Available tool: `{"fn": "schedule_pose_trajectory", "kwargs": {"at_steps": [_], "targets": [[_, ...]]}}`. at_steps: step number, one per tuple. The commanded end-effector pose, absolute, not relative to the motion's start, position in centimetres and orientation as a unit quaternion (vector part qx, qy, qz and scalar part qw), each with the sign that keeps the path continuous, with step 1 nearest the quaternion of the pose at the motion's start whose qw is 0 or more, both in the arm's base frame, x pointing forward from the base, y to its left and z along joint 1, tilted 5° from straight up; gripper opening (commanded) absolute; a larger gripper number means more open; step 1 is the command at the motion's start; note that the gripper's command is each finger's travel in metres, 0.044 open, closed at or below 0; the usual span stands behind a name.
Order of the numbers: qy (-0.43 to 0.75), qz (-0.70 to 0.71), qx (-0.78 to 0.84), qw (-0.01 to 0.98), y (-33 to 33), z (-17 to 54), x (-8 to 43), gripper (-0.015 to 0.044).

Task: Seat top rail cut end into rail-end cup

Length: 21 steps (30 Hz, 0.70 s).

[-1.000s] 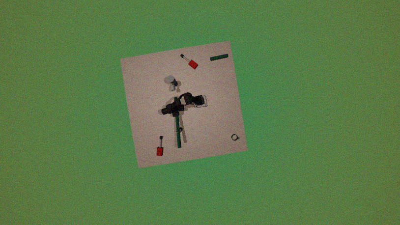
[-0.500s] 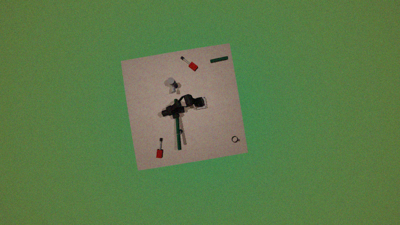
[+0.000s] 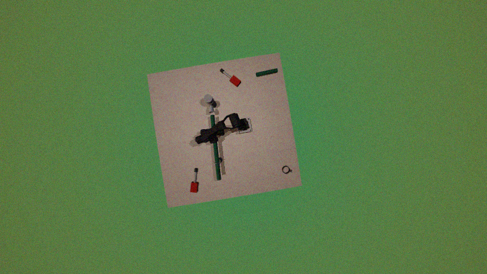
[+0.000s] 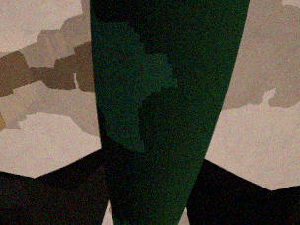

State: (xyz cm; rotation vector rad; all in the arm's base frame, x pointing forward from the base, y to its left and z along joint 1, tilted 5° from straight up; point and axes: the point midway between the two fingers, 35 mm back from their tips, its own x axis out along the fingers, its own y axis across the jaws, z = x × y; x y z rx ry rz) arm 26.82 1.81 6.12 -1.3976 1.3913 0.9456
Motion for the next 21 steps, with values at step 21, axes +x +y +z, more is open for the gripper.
{"fn": "schedule_pose_trajectory", "kwargs": {"at_steps": [21], "targets": [[0.572, 0.374, -0.572, 0.454, 1.47, 7.13, 26.64, 0.0000]]}}
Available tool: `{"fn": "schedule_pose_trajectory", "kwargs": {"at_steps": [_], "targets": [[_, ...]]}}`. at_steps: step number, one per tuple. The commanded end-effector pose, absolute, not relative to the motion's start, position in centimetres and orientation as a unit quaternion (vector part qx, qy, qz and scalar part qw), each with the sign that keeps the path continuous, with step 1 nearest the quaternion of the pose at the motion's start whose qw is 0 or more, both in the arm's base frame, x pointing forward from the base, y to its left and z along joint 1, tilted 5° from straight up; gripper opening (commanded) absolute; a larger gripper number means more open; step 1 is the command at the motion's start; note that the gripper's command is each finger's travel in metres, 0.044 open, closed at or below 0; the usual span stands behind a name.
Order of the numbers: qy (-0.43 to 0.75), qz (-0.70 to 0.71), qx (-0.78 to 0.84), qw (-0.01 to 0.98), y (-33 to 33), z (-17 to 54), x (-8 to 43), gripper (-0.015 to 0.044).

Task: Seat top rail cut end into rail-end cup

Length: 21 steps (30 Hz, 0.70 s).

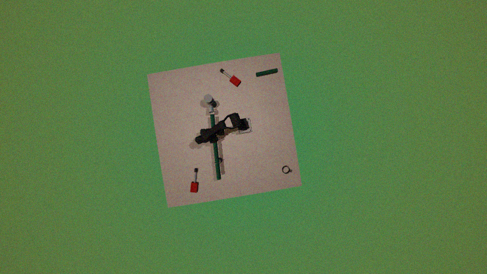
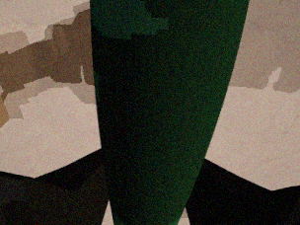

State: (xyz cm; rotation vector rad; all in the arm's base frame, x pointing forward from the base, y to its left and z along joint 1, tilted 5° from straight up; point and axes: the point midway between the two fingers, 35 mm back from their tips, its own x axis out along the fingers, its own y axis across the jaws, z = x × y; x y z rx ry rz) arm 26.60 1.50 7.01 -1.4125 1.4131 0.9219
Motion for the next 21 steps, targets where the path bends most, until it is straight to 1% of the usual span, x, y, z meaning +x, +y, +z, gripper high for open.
{"fn": "schedule_pose_trajectory", "kwargs": {"at_steps": [1, 21], "targets": [[0.572, 0.374, -0.572, 0.454, 1.45, 7.18, 26.65, 0.0000], [0.572, 0.374, -0.572, 0.454, 0.87, 7.97, 27.13, 0.0000]]}}
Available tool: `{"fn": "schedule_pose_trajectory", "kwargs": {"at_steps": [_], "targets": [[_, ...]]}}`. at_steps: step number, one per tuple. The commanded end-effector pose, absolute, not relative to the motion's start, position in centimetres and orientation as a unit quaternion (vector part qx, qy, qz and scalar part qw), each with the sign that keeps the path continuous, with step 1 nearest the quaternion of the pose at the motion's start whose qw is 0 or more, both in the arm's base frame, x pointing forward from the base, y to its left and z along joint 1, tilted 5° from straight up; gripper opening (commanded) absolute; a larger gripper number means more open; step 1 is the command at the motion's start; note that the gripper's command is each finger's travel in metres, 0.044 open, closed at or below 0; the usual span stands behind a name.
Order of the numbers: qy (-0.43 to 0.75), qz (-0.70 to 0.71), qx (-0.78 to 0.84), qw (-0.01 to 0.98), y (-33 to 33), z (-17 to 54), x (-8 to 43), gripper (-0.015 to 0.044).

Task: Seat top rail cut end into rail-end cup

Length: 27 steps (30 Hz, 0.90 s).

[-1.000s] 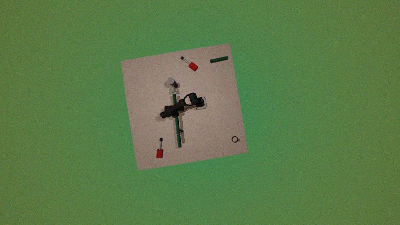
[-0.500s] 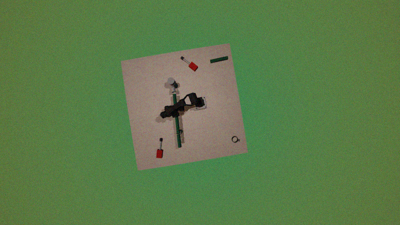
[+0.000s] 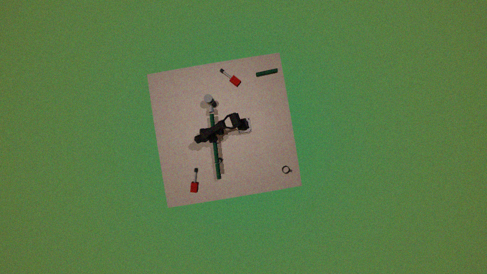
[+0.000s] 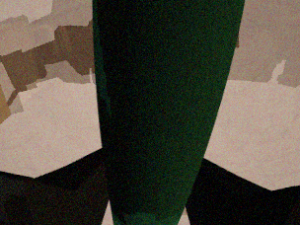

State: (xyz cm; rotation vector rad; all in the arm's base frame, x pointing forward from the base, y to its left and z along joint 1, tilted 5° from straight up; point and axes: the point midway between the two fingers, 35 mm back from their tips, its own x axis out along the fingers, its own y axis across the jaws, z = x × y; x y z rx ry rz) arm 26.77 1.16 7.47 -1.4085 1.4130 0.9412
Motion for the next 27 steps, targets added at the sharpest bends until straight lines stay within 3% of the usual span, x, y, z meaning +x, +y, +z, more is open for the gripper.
{"fn": "schedule_pose_trajectory", "kwargs": {"at_steps": [1, 27], "targets": [[0.572, 0.374, -0.572, 0.454, 0.9, 8.0, 27.1, 0.0000], [0.572, 0.380, -0.570, 0.450, -1.0, 7.6, 26.7, 0.0000]]}}
